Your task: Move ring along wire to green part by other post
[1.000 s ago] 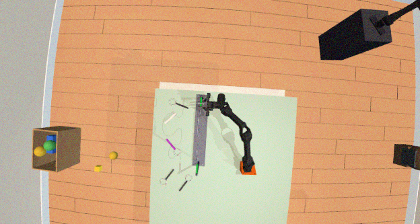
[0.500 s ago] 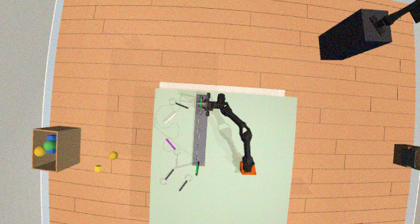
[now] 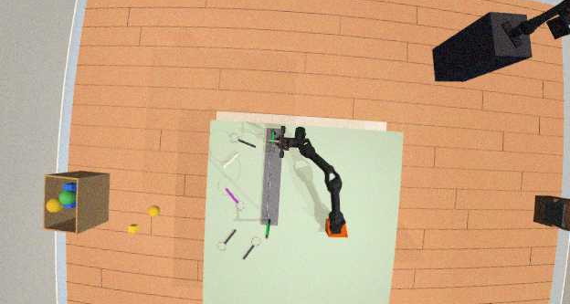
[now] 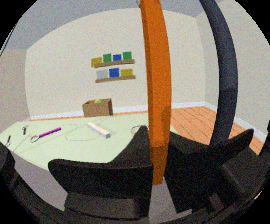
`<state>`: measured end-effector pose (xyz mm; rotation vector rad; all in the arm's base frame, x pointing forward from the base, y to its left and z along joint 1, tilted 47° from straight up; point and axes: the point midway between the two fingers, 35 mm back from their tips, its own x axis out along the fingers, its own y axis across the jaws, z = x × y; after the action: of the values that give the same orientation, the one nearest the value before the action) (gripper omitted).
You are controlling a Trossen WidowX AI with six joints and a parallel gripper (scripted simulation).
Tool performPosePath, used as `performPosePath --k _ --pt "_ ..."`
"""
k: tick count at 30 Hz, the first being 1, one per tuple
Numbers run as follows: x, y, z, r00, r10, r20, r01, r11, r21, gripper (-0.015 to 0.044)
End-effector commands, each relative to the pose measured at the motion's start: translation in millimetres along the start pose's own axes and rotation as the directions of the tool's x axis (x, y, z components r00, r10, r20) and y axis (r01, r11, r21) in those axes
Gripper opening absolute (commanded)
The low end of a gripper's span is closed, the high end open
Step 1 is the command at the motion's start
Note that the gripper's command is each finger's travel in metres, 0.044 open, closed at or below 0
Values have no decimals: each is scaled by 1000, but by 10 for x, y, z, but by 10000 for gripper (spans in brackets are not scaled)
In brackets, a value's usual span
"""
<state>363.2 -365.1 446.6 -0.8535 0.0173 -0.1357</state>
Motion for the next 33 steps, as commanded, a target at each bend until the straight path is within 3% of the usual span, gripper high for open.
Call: performPosePath --k 1,33 --pt "0 0 7 1000 0 0 0 1000 0 -150" --pt "0 16 192 1000 -5 0 5 1000 -2 -150"
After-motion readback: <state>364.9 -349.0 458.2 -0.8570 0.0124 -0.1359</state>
